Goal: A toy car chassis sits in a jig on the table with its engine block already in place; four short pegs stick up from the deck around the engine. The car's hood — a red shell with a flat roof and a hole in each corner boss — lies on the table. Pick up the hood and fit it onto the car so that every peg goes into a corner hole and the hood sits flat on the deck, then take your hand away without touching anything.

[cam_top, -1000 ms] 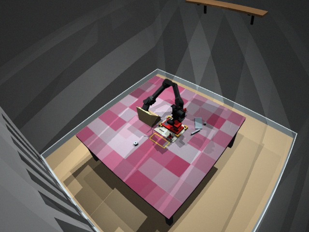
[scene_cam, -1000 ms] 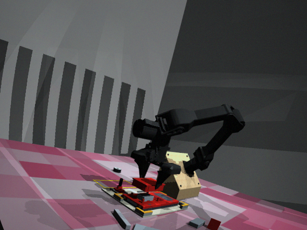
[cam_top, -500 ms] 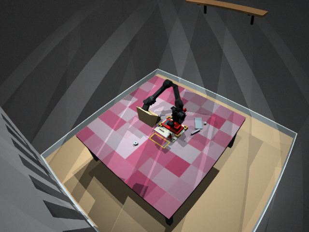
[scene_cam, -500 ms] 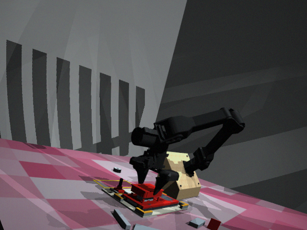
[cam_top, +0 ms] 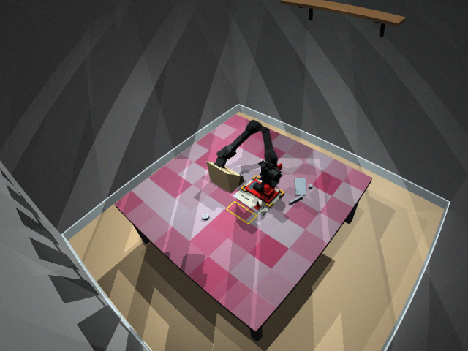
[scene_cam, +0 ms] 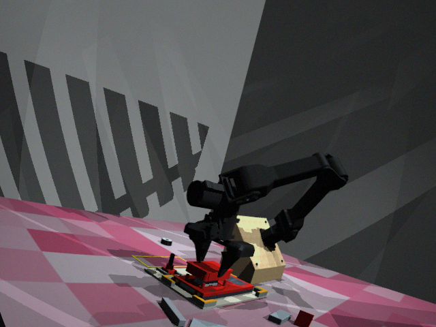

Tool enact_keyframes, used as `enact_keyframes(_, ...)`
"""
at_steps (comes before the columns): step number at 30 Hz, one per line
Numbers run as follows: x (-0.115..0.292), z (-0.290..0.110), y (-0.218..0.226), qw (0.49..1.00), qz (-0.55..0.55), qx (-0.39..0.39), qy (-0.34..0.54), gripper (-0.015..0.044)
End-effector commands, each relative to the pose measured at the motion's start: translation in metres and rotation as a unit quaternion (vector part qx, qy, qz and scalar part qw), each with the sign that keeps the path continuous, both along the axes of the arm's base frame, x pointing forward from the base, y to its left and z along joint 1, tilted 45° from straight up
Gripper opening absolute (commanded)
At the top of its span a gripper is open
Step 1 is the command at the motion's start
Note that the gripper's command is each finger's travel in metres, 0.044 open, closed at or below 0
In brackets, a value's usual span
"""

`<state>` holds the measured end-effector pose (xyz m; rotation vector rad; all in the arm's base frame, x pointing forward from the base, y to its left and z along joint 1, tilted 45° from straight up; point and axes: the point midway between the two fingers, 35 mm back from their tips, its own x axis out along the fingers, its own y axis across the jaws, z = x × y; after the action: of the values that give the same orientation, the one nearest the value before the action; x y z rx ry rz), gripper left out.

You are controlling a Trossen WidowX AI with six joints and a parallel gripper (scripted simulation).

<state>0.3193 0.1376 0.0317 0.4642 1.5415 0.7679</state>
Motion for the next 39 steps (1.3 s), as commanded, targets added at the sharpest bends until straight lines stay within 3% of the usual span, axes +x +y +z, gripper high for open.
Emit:
enact_keyframes(1,0.0005,0.0005,-0.0001,1.0,-0.002,0.001,0.001,0.0)
enact_keyframes(39,-0.001,-0.009,0.0095,1.0,-0.003,0.002,0.001,0.0)
